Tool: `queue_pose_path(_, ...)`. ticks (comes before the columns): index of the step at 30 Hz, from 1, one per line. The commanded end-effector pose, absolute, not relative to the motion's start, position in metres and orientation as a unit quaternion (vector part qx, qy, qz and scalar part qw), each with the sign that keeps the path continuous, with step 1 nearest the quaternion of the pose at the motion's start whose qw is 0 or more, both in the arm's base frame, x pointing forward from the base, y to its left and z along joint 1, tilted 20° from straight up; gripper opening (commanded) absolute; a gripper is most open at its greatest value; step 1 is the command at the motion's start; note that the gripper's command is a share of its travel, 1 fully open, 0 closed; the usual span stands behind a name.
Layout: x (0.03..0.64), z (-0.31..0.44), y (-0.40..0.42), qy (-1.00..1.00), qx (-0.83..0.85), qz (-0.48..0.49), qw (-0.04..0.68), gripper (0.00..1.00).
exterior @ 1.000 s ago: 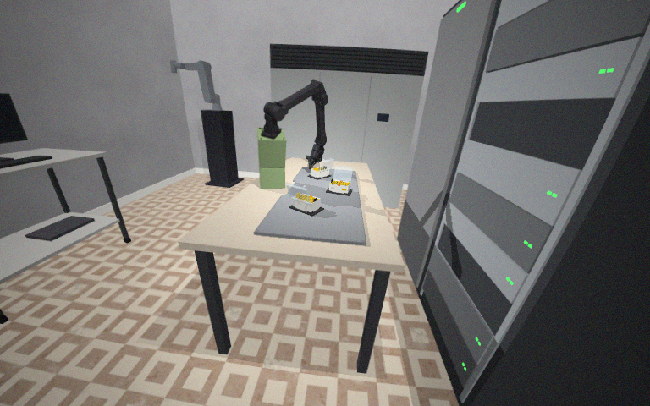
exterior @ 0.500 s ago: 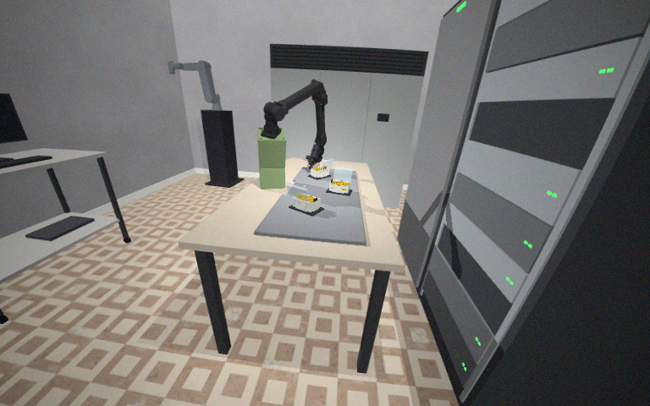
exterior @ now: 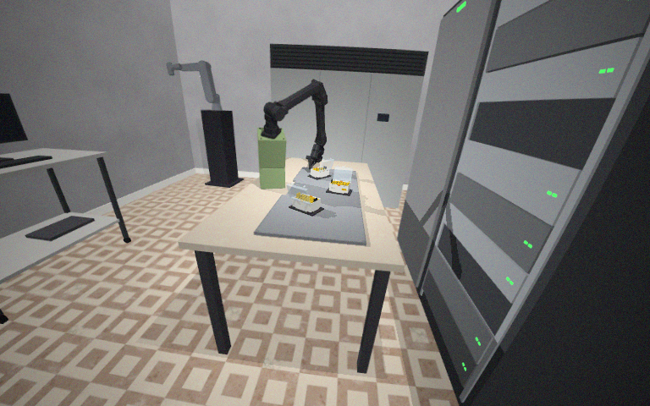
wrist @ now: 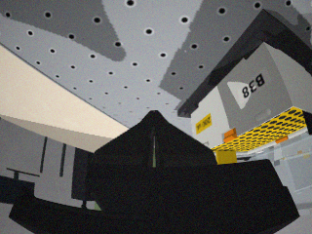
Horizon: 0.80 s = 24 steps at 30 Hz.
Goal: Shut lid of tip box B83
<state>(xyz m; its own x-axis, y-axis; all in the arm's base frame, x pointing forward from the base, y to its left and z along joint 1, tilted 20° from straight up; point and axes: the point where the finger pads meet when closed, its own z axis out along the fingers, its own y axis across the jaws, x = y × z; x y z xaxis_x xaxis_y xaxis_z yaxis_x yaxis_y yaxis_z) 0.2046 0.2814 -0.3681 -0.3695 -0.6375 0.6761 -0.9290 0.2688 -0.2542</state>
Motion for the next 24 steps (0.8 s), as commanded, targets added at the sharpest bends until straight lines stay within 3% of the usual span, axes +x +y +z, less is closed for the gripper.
queue_pose_path(1,0.209,-0.367,0.290,-0.766,0.514,0.316,0.221,0.00)
queue_pose_path(14,0.209,-0.367,0.290,-0.766,0.514,0.316,0.221,0.00)
queue_pose_path(24,0.197,-0.319,0.306,-0.765,0.516,0.318,0.219,0.00)
